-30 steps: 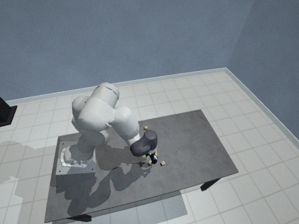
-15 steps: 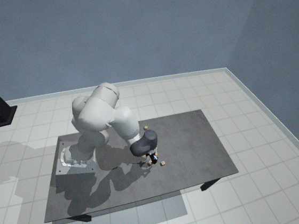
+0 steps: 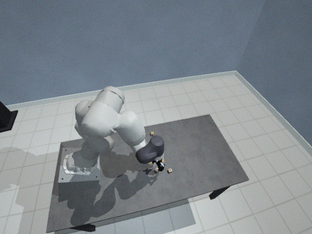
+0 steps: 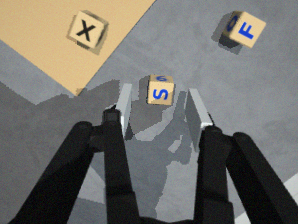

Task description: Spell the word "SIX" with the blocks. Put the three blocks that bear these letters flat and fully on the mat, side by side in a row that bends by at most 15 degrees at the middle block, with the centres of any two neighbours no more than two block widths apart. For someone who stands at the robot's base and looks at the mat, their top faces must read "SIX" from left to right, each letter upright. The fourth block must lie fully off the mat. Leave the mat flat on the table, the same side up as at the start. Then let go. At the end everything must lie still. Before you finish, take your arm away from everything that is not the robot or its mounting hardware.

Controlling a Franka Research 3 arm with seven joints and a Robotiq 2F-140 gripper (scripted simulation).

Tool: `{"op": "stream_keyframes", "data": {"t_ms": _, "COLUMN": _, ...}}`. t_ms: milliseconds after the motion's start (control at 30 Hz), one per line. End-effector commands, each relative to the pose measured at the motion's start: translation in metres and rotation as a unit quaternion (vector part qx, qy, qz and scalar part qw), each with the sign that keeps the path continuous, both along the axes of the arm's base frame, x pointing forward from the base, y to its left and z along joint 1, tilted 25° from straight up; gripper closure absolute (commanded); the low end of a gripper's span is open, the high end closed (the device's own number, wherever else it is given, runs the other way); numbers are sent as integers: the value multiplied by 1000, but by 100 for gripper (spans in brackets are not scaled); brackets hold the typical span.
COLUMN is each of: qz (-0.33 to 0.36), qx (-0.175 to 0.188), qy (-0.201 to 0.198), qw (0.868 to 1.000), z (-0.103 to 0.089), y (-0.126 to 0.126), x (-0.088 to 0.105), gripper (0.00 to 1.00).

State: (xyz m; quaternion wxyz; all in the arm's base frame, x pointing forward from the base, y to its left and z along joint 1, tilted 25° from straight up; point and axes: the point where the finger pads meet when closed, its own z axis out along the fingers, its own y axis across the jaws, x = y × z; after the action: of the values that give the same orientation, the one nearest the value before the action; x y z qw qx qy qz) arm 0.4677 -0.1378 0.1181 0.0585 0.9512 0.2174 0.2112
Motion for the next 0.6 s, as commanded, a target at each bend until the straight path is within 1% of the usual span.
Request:
{"op": "stream_keyframes", "data": {"t_ms": 0, "qz": -2, "qx": 0, "qy": -1, "qw": 1000, "z": 1, "y": -1, "x": 1, "gripper": 63}}
{"op": "stream_keyframes", "data": {"t_ms": 567, "qz": -2, "qx": 0, "qy": -1, "qw": 1000, "z": 1, "y": -2, "x": 2, "gripper": 63}}
